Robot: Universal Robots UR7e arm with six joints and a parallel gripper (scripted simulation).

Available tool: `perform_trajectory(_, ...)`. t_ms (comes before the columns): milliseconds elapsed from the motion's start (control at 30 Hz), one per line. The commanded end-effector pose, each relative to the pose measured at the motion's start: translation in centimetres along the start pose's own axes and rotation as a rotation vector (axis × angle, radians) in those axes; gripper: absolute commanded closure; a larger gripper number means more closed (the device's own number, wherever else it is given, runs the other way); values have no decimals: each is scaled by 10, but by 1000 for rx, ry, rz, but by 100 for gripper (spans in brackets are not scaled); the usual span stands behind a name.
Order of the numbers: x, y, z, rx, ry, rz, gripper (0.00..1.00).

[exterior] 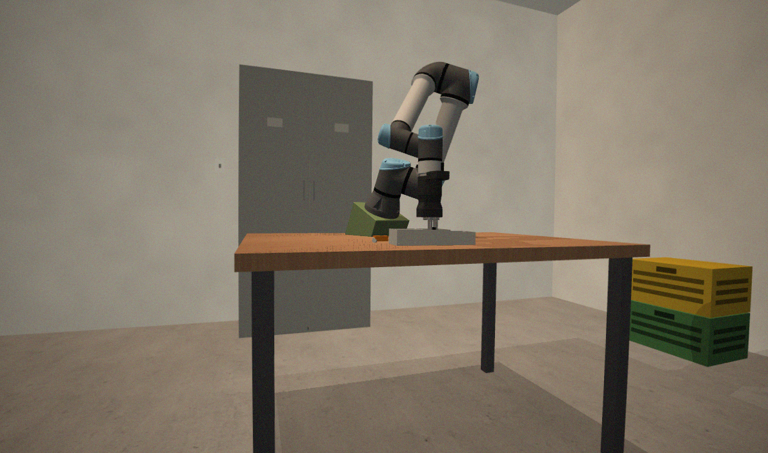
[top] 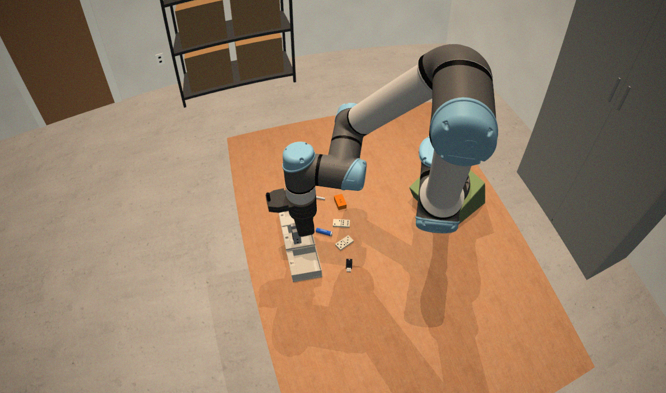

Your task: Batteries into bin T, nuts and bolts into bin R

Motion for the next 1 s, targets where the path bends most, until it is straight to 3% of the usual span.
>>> perform_trajectory(0,0,0,0,0,-1,-1,69)
perform_trajectory(700,0,0,0,0,-1,-1,69)
perform_trajectory(967,1,-12,2,4,-1,-4,69)
Point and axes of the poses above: the point where the finger pads meet when closed, its own y axis out along the fingers, its own x axis across the jaws, z = x × y, the point moved 2 cm from there along -y, back along the fingers, and after that the axes turned 15 degrees about -y, right-handed, at the moved point
